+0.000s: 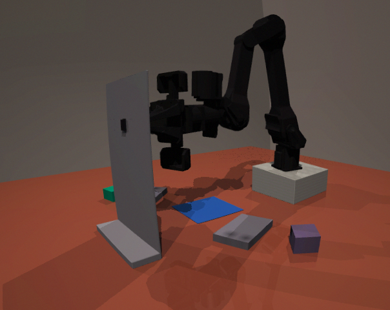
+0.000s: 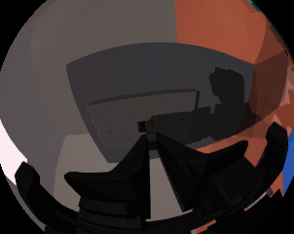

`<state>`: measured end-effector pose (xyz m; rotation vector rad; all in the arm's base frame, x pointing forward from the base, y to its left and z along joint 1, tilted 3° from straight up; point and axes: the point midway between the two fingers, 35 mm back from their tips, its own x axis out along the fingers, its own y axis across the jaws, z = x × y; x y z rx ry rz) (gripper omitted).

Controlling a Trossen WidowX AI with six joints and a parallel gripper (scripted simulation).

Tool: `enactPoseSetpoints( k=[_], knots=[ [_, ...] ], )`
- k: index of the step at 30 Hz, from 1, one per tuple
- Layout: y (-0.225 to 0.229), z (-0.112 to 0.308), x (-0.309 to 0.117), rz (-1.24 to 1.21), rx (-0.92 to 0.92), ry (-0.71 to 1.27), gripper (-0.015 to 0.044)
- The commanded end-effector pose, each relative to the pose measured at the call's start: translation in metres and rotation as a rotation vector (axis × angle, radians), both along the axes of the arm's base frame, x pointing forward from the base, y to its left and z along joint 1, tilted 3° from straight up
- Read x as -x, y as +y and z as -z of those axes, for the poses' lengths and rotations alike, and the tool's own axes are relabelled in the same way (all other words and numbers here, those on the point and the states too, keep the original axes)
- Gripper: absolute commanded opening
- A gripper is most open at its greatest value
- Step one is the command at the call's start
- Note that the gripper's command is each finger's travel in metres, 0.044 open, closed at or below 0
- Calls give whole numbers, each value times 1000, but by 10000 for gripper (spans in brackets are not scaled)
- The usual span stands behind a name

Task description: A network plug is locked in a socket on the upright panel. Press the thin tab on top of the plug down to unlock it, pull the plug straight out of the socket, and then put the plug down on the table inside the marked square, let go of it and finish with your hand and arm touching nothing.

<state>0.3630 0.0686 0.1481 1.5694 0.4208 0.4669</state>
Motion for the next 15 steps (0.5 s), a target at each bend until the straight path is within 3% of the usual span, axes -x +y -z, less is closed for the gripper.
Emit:
enactPoseSetpoints(
  k=[1, 15],
  knots=[
    [-1, 1, 4, 1, -1, 4, 0],
    [-5, 2, 13, 1, -1, 5, 0]
  ],
)
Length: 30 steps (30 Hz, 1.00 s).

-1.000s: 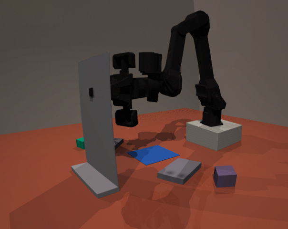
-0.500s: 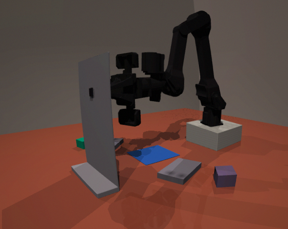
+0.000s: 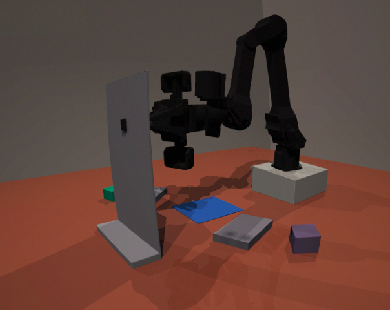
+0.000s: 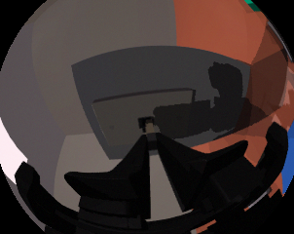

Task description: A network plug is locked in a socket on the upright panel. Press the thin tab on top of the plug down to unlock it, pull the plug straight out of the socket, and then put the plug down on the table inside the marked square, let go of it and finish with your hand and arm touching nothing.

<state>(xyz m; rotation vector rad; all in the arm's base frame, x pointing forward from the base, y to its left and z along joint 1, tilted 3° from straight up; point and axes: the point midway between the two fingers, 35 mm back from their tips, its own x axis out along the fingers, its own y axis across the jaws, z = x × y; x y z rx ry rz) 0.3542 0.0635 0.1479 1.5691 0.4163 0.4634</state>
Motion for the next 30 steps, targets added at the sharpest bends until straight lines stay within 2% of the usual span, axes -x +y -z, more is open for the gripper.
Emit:
enactPoseSetpoints(
  k=[1, 30],
  knots=[
    [-1, 1, 4, -4, -2, 6, 0],
    [-12, 3, 23, -4, -1, 7, 0]
  ],
)
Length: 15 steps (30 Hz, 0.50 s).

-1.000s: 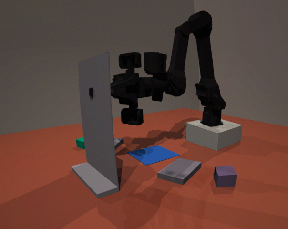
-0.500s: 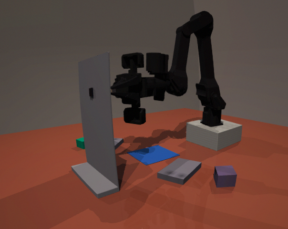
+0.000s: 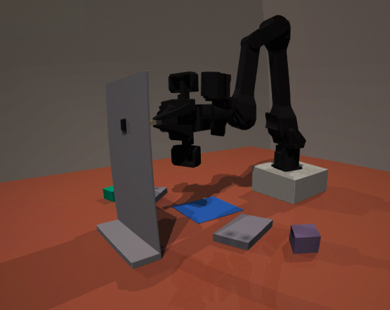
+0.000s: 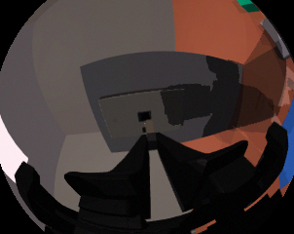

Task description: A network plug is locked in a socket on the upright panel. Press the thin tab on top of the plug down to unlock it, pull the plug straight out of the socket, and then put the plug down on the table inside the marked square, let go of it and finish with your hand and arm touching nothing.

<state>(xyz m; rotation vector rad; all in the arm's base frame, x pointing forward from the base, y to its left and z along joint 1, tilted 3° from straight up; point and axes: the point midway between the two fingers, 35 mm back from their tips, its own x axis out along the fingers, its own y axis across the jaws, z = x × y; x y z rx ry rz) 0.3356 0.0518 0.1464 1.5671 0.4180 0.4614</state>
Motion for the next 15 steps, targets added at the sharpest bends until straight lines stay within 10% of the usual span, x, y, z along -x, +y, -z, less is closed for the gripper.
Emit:
enactPoseSetpoints(
  k=[1, 15],
  knots=[
    [-1, 1, 5, -4, -3, 6, 0],
    [-6, 2, 13, -4, -3, 7, 0]
  ],
)
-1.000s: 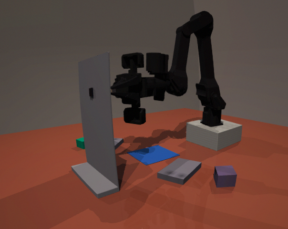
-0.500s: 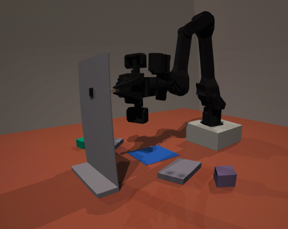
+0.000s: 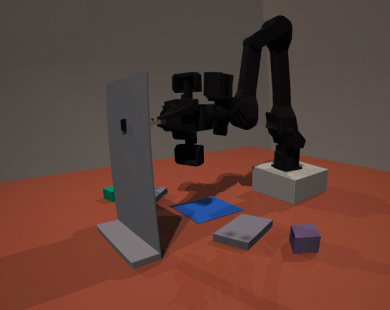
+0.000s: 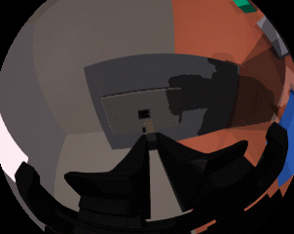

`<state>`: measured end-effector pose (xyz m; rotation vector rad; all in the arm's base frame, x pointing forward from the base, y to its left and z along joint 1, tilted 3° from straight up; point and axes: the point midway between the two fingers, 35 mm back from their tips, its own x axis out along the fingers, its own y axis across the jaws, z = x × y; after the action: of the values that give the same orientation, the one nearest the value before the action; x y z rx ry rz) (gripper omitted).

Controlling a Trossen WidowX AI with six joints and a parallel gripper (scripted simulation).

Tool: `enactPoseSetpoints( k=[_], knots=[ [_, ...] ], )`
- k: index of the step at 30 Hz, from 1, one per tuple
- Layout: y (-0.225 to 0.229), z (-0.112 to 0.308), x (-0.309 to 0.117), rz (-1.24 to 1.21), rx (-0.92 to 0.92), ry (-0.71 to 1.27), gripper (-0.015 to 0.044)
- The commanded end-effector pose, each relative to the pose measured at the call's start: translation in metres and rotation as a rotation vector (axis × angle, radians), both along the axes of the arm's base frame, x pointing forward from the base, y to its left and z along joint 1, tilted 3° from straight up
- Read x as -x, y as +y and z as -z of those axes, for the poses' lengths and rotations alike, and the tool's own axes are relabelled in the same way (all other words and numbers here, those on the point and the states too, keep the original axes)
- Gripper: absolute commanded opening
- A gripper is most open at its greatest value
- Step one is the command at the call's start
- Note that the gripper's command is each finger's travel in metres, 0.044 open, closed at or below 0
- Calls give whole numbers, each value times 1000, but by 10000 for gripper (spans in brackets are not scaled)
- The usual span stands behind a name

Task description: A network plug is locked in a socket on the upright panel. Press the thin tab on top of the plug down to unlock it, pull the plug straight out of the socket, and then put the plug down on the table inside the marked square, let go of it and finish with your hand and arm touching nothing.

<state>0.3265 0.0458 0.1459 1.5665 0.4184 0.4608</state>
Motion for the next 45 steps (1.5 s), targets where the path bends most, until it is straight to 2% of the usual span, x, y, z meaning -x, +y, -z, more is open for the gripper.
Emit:
enactPoseSetpoints(
  k=[1, 18, 45],
  knots=[
    [0, 1, 4, -4, -3, 6, 0],
    [-7, 2, 14, -4, -3, 7, 0],
    [-5, -35, 19, -2, -1, 4, 0]
  ],
)
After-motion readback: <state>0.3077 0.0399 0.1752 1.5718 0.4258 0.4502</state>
